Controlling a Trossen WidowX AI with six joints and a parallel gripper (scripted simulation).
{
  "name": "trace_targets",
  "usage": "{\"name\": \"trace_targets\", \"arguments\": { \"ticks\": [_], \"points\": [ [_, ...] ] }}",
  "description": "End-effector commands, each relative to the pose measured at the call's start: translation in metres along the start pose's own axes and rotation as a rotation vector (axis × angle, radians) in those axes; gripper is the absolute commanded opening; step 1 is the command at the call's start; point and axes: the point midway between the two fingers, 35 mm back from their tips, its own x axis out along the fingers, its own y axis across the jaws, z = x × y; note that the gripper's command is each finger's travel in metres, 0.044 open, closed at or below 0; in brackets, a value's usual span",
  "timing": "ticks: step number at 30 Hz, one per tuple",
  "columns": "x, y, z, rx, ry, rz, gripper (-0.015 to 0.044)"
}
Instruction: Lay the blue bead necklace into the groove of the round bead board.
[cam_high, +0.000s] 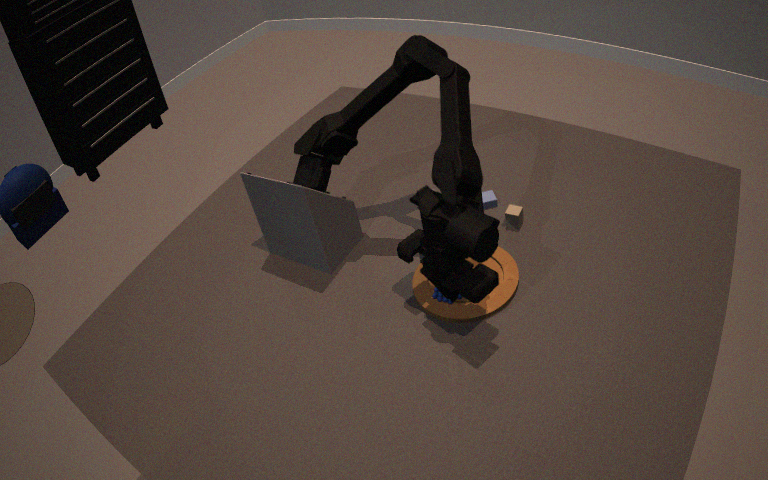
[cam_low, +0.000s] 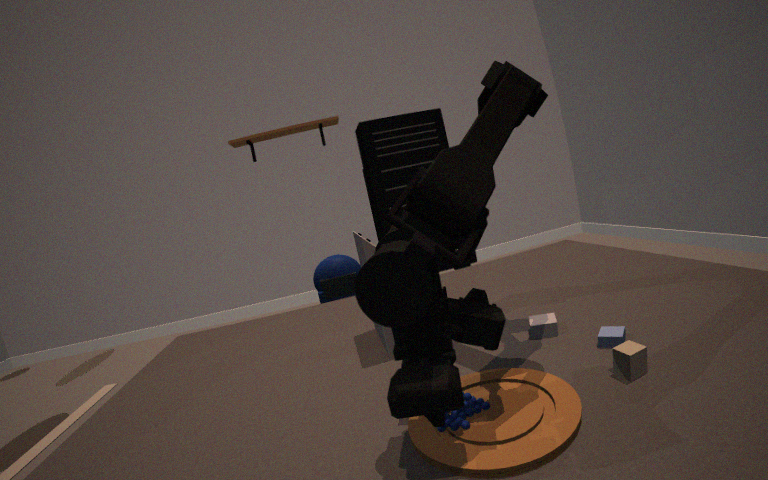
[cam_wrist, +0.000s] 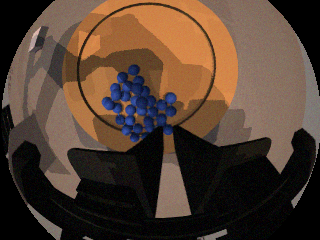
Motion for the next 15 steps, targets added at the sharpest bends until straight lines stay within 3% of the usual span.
{"name": "trace_targets", "arguments": {
  "ticks": [1, 10, 15],
  "points": [
    [0.0019, -0.0013, 0.0012, 0.005, -0.003, 0.000, 0.0000],
    [0.0095, -0.0012, 0.0013, 0.005, -0.004, 0.000, 0.0000],
    [0.0050, -0.0028, -0.0005, 0.007, 0.000, -0.008, 0.0131]
  ]
}}
